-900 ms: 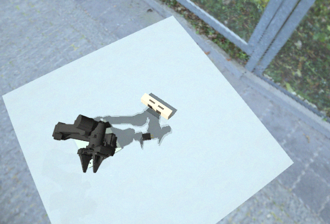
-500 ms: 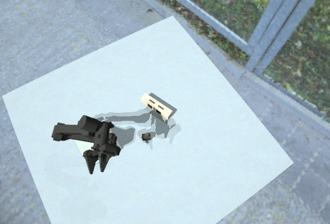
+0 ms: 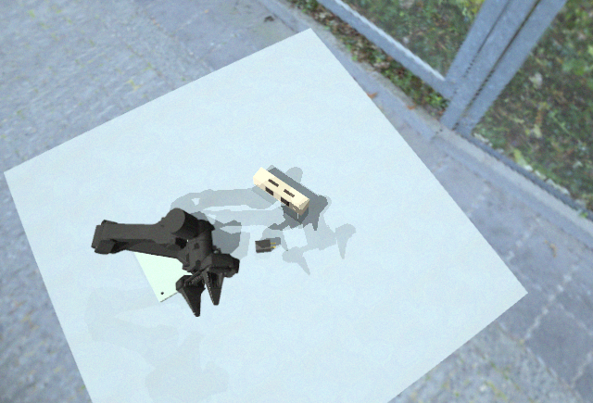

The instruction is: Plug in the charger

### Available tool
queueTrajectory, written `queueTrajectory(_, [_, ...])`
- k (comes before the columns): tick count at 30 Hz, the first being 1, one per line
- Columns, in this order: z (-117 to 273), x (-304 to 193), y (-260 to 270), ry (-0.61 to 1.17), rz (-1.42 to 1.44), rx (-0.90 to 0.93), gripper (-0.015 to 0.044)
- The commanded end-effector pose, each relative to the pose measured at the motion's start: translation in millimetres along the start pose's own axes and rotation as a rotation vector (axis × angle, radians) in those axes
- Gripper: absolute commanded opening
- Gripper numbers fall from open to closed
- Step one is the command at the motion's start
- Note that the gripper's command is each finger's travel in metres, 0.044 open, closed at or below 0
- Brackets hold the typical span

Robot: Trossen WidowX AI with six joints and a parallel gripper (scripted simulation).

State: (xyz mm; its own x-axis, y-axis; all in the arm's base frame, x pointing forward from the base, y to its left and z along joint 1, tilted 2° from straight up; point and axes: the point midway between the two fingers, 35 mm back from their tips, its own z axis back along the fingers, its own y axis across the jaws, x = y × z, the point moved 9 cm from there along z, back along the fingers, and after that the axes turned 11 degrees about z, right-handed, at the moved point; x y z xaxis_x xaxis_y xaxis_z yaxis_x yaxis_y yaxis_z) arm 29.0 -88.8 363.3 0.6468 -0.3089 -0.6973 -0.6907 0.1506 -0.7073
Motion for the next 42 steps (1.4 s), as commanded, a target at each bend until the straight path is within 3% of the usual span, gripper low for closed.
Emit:
queueTrajectory(1, [-1.7, 10.7, -10.2, -0.053, -0.039, -0.049, 0.044])
queueTrajectory(22, [0.6, 67.3, -39.4, -0.381, -0.224, -0.152, 0.044])
queueTrajectory(42, [16.3, 126.9, -49.2, -0.755, -0.363, -0.023, 0.044])
